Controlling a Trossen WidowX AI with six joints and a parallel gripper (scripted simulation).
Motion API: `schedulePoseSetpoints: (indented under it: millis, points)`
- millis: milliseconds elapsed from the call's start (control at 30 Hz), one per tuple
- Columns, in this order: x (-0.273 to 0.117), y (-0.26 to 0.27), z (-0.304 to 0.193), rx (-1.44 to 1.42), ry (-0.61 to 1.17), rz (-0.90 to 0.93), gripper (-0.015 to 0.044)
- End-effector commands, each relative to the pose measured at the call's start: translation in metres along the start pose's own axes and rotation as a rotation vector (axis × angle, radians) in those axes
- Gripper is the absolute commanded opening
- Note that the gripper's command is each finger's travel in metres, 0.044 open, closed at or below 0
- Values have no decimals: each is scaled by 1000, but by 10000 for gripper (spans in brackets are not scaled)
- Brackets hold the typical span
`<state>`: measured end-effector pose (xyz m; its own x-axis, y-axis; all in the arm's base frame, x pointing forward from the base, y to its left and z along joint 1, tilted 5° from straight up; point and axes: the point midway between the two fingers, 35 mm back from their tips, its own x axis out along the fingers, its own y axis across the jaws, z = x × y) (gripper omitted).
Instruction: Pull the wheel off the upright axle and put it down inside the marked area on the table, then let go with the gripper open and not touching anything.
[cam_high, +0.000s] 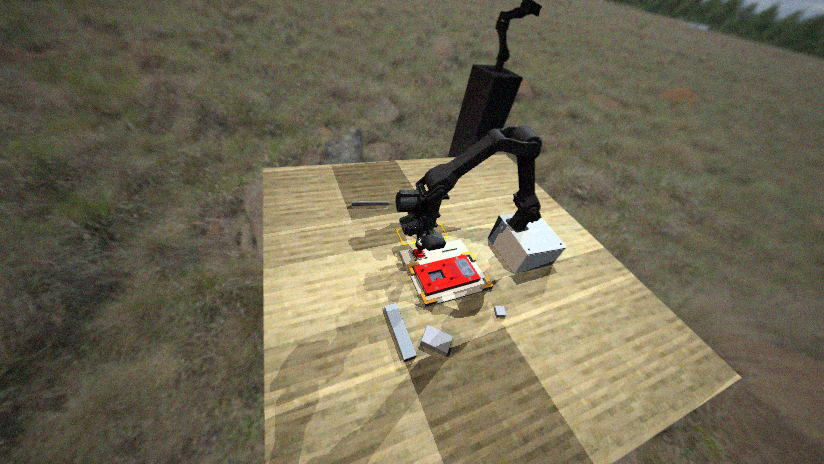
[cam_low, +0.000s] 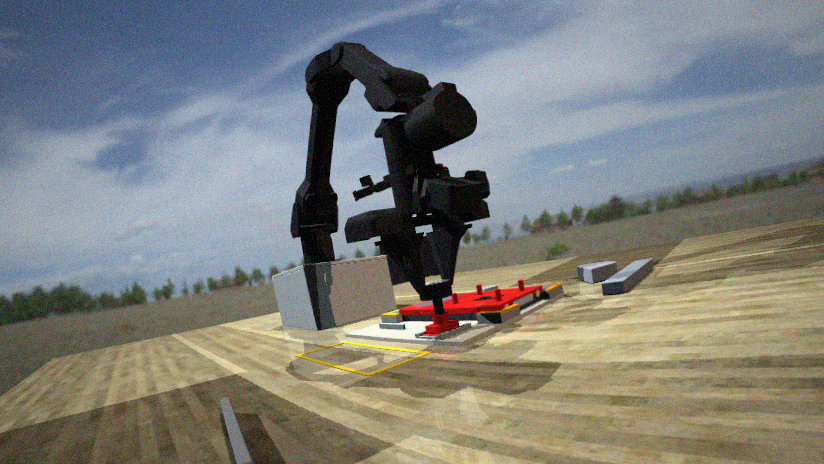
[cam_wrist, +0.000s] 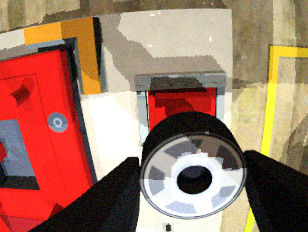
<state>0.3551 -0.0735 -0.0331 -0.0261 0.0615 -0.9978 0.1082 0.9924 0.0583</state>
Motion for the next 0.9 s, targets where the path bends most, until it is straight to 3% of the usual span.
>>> schedulePoseSetpoints:
  millis: [0, 867]
  points:
    - [-6, 0, 0, 1, -6, -2, 0]
    - [-14, 0, 0, 2, -4, -2, 0]
